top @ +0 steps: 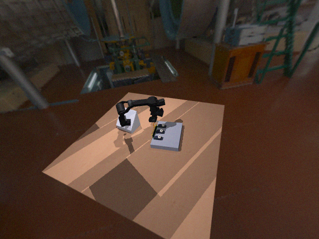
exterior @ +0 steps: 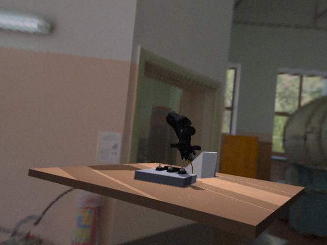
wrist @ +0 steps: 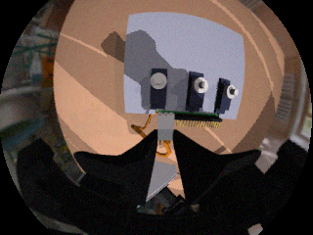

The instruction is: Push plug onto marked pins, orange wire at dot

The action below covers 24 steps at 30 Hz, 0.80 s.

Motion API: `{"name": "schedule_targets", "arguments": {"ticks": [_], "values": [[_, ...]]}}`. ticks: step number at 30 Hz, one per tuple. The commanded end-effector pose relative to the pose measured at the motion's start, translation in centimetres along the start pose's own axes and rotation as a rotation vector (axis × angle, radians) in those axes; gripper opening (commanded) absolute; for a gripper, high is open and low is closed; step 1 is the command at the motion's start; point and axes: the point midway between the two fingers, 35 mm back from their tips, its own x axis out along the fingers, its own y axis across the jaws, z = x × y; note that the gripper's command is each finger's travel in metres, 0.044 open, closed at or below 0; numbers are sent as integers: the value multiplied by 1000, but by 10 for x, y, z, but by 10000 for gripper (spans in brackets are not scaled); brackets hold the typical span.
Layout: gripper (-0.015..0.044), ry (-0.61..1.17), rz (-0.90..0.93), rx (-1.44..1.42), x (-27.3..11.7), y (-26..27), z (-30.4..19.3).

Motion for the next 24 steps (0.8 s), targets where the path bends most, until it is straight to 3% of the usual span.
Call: {"name": "schedule_targets", "arguments": {"ticks": [1,18,24], "values": [[0,-2,5,15,1,1,-13],[0,4,-2,50,15,4,-80],[0,4,-3,51,29,4,-81]]}}
